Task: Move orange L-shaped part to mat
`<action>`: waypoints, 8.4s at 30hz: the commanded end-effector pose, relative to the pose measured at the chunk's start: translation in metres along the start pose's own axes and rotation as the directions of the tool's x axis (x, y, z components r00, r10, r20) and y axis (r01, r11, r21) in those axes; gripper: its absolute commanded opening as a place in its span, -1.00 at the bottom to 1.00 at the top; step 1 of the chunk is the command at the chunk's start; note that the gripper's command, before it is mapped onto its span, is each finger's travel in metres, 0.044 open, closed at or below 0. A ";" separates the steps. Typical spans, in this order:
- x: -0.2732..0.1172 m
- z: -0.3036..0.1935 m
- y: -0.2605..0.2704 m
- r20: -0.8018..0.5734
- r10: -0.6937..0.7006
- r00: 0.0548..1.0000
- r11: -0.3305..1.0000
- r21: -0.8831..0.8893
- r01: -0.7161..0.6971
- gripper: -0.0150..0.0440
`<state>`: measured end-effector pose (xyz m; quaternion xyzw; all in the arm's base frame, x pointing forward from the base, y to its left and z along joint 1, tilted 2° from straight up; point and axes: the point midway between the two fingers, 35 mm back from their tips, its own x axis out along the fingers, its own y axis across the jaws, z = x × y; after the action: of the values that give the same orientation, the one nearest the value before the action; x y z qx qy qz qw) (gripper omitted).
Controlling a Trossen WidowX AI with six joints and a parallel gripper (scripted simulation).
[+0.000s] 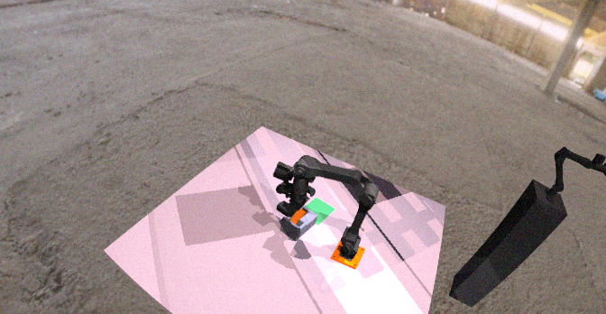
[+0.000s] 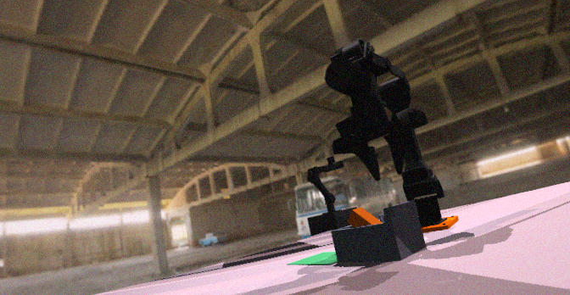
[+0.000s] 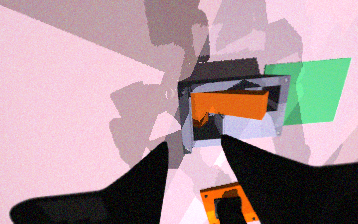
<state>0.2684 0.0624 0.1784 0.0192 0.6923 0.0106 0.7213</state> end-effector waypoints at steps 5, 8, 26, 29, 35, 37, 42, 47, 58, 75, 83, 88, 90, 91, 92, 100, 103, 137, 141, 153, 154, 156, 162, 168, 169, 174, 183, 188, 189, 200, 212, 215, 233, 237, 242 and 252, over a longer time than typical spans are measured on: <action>-0.001 0.005 -0.023 0.002 -0.003 1.000 0.887 -0.461 0.003 0.46; -0.002 0.006 -0.035 0.003 -0.004 1.000 0.744 -0.668 0.005 0.46; -0.004 0.008 -0.074 0.005 -0.008 1.000 0.042 -0.999 0.005 0.46; -0.004 0.008 -0.074 0.005 -0.008 1.000 0.042 -0.999 0.005 0.46; -0.003 0.008 -0.074 0.005 -0.008 1.000 0.042 -0.999 0.005 0.46; 0.002 0.008 -0.074 0.005 -0.008 1.000 0.042 -0.999 0.005 0.46; 0.023 0.008 -0.074 0.005 -0.008 1.000 0.042 -0.999 0.005 0.46; 0.029 0.008 -0.074 0.005 -0.008 1.000 0.042 -0.999 0.005 0.46; 0.046 0.009 -0.074 0.005 -0.008 1.000 0.042 -0.999 0.005 0.46; 0.073 0.009 -0.074 0.005 -0.008 1.000 0.042 -0.999 0.005 0.46; 0.071 0.008 -0.075 0.003 -0.010 1.000 0.043 -0.999 0.004 0.01; 0.071 0.008 -0.075 0.003 -0.010 1.000 0.043 -0.999 0.004 -0.17; 0.071 0.008 -0.075 0.003 -0.010 1.000 0.043 -0.999 0.004 -0.21; 0.071 0.008 -0.075 0.003 -0.010 1.000 0.043 -0.999 0.004 -0.23; 0.071 0.008 -0.075 0.003 -0.010 1.000 0.043 -0.999 0.004 -0.26; 0.071 0.008 -0.075 0.003 -0.010 1.000 0.043 -0.999 0.004 -0.49; 0.070 0.008 -0.075 0.004 -0.010 1.000 0.043 -0.999 0.004 -0.49; 0.018 0.008 -0.074 0.005 -0.008 1.000 0.042 -0.999 0.005 -0.49; 0.012 0.008 -0.074 0.005 -0.008 1.000 0.042 -0.999 0.005 -0.49; -0.007 0.008 -0.074 0.005 -0.008 1.000 0.042 -0.999 0.005 -0.49; -0.009 0.008 -0.074 0.005 -0.008 1.000 0.042 -0.999 0.005 -0.49; -0.012 0.008 -0.074 0.005 -0.008 1.000 0.042 -0.999 0.005 -0.49; -0.014 0.008 -0.074 0.005 -0.008 1.000 0.042 -0.999 0.005 -0.49; -0.016 0.008 -0.078 0.005 -0.009 1.000 0.042 -0.999 0.005 -0.49; -0.015 0.007 -0.080 0.005 -0.009 1.000 0.042 -0.999 0.005 -0.49; -0.014 0.005 -0.099 0.004 -0.011 1.000 0.042 -0.999 0.005 -0.49; -0.013 0.001 -0.134 0.004 -0.014 1.000 0.042 -0.999 0.004 -0.49; -0.013 -0.002 -0.153 0.003 -0.015 1.000 0.042 -0.999 0.004 -0.49; -0.013 -0.002 -0.157 0.003 -0.016 1.000 0.042 -0.999 0.004 -0.49; -0.014 -0.009 -0.202 0.002 -0.020 1.000 0.042 -0.999 0.003 -0.49; -0.015 -0.014 -0.239 0.002 -0.023 1.000 0.042 -0.999 0.003 -0.49; -0.014 -0.014 -0.239 0.002 -0.023 1.000 0.042 -0.999 0.003 -0.49; 0.014 -0.014 -0.240 0.002 -0.023 1.000 0.042 -0.999 0.003 -0.49; 0.020 -0.014 -0.240 0.002 -0.023 1.000 0.042 -0.999 0.003 -0.49; 0.028 -0.014 -0.240 0.002 -0.023 1.000 0.042 -0.999 0.003 -0.49; 0.043 -0.014 -0.241 0.002 -0.023 1.000 0.042 -0.999 0.003 -0.49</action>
<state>0.2535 -0.1760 0.1300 -0.4914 0.4978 0.4808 0.5288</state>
